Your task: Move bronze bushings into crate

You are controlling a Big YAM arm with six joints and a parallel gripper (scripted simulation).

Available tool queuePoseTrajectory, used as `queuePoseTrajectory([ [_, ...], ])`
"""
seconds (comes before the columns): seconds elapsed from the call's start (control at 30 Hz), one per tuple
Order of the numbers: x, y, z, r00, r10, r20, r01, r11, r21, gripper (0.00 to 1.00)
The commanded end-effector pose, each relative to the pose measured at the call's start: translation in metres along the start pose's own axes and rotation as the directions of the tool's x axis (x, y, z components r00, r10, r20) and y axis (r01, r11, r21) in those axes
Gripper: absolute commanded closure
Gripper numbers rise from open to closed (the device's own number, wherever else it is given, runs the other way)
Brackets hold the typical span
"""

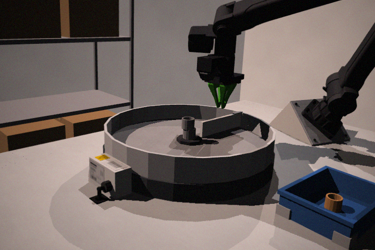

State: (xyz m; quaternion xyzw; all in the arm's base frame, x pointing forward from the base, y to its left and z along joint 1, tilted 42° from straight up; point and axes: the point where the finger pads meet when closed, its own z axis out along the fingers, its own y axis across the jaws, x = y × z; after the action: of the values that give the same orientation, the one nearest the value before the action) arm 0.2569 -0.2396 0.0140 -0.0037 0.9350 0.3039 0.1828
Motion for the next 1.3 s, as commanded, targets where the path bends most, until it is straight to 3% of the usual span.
queuePoseTrajectory([
  [0.0, 0.003, -0.002, -0.001, 1.0, 0.02, 0.015, -0.021, 1.0, 0.014, 0.87],
  [0.1, 0.002, 0.001, 0.015, 1.0, 0.014, -0.004, -0.014, 1.0, -0.009, 0.87],
  [0.43, 0.002, 0.002, 0.031, 1.0, 0.014, -0.005, -0.014, 1.0, -0.009, 0.87],
  [0.57, 0.005, -0.003, 0.023, 0.999, 0.03, 0.015, -0.03, 1.0, 0.008, 0.87],
  [1.27, 0.005, -0.001, 0.029, 1.0, 0.026, 0.003, -0.026, 1.0, -0.004, 0.87],
])
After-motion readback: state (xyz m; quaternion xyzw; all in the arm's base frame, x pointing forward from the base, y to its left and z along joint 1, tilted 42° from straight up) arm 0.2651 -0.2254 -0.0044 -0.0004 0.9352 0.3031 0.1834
